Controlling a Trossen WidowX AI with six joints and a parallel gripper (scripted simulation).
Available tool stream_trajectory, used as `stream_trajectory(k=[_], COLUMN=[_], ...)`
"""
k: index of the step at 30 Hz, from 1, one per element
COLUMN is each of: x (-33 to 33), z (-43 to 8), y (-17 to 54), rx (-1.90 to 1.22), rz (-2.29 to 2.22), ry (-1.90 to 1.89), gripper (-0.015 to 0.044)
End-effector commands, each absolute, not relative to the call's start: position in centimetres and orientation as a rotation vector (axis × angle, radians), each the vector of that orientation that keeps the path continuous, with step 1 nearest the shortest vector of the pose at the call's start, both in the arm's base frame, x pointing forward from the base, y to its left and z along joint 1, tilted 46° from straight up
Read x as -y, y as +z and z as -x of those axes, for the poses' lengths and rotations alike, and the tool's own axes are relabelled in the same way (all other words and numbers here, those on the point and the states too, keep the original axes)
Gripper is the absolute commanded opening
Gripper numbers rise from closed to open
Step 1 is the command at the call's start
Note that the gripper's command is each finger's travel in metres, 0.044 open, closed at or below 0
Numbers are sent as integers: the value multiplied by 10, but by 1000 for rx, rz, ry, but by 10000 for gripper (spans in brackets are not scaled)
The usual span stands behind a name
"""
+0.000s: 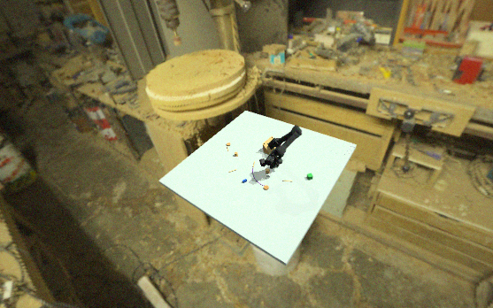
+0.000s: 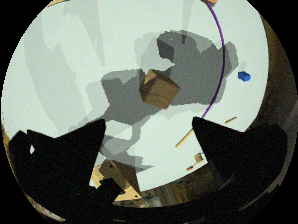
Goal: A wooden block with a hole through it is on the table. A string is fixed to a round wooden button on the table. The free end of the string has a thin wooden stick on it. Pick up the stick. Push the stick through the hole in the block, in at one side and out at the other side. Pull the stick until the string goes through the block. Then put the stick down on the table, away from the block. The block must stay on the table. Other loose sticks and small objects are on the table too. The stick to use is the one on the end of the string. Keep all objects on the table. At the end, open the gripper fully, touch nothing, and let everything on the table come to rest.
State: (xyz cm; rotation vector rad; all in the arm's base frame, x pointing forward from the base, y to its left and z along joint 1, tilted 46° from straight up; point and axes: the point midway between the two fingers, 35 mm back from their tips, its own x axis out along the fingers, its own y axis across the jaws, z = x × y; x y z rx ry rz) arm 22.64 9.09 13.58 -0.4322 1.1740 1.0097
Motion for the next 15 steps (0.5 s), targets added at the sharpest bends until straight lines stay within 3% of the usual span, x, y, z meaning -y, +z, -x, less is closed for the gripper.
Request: stream_trajectory(k=[1, 15], x=[-83, -75], z=[-242, -250], y=[137, 141], rx=[-668, -178], rz=[761, 1044], ry=[1472, 1623], gripper=[440, 440])
